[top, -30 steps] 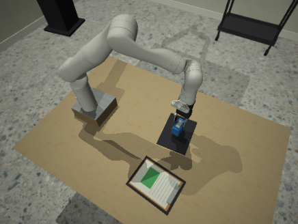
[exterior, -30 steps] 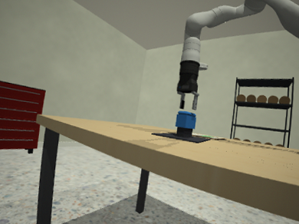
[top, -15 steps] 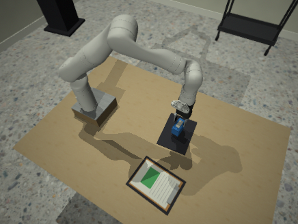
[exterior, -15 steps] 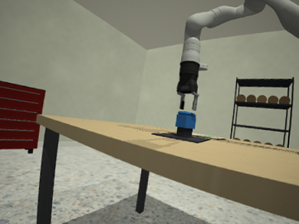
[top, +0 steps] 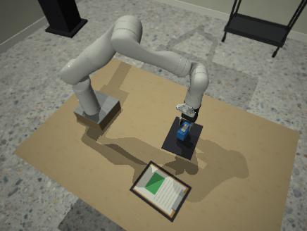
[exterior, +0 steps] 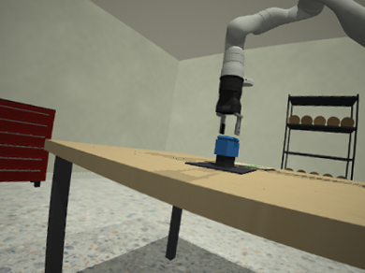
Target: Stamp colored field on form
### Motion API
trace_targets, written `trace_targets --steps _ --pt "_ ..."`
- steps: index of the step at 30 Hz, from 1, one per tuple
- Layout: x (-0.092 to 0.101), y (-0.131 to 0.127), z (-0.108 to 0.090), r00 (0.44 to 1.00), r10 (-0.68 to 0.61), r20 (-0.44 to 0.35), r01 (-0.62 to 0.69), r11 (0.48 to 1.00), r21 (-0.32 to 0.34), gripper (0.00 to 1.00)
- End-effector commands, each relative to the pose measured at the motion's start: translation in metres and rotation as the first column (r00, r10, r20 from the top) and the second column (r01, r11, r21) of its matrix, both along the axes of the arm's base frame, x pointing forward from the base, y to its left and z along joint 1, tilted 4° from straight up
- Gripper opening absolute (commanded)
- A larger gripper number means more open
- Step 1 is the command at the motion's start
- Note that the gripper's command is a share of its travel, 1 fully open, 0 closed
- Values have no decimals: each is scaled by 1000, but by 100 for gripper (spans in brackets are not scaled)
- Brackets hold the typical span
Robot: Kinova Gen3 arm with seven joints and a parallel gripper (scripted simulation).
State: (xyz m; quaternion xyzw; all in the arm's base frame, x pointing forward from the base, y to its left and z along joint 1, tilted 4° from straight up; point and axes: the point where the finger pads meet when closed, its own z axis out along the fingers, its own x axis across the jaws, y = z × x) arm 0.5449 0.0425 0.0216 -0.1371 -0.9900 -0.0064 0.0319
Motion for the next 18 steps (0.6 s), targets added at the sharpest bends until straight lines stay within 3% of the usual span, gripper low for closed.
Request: trace_targets --steps 1,18 --pt "1 0 0 1000 0 2 0 1000 0 100" --pt "0 0 -2 1000 0 2 0 1000 0 100"
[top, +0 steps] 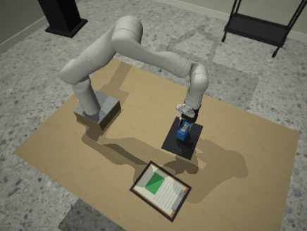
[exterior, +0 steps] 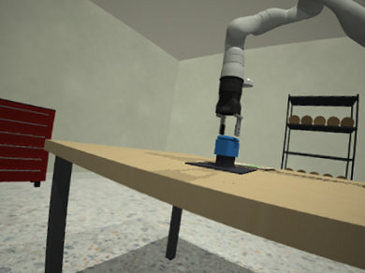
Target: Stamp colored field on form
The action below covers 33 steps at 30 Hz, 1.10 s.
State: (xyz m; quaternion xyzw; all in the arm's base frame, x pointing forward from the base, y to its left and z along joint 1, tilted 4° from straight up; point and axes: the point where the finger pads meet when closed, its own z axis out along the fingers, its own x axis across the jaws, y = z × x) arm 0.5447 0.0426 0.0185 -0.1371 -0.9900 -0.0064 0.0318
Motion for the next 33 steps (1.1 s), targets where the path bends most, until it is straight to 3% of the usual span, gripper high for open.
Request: trace_targets --steps 1,33 --pt "1 0 0 1000 0 2 0 1000 0 100" --pt "0 0 -6 1000 0 2 0 1000 0 100"
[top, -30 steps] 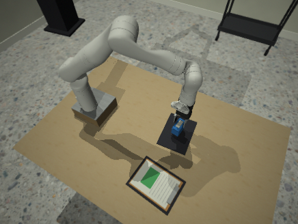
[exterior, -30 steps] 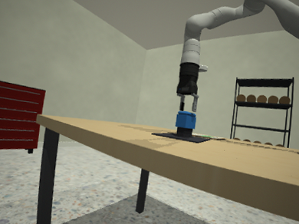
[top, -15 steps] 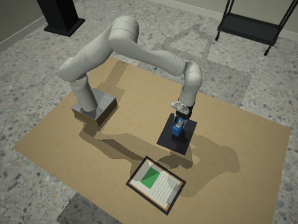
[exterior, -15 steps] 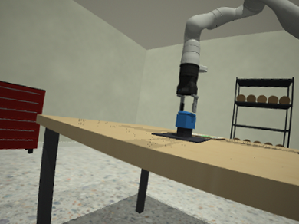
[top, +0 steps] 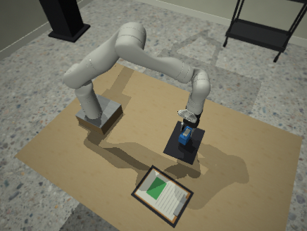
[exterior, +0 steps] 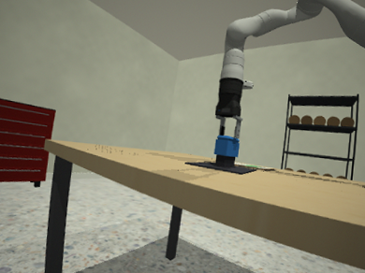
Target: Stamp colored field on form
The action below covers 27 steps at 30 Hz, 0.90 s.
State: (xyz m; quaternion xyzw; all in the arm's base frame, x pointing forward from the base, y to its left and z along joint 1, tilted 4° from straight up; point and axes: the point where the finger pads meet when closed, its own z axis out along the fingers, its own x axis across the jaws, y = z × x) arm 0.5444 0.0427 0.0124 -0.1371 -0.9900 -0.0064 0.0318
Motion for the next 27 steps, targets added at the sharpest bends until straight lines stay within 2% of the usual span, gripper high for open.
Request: trace_targets --steps 1,27 --pt "1 0 0 1000 0 2 0 1000 0 100" --pt "0 0 -5 1000 0 2 0 1000 0 100"
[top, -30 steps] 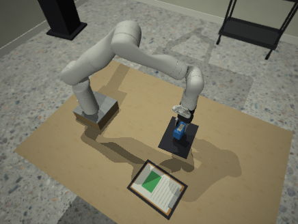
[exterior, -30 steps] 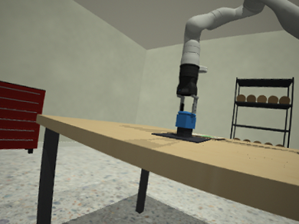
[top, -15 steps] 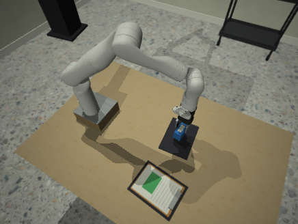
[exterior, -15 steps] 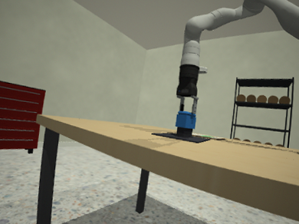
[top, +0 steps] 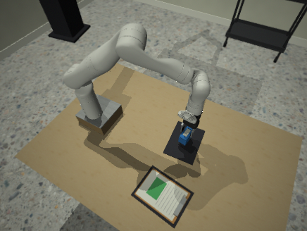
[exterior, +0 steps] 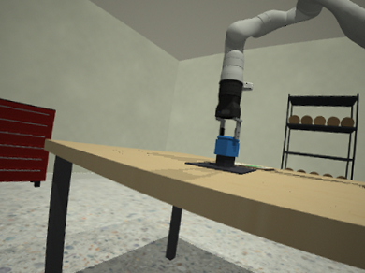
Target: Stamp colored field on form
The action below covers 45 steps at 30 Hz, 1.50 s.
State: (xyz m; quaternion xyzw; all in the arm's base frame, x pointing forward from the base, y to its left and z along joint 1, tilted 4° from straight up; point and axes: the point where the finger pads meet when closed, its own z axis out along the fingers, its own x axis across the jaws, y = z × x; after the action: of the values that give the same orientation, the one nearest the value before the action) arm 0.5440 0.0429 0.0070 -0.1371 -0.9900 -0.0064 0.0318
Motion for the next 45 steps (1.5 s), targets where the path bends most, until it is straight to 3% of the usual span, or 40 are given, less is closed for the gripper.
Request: trace_targets --steps 1,45 --pt "1 0 0 1000 0 2 0 1000 0 100" --pt "0 0 -10 1000 0 2 0 1000 0 100"
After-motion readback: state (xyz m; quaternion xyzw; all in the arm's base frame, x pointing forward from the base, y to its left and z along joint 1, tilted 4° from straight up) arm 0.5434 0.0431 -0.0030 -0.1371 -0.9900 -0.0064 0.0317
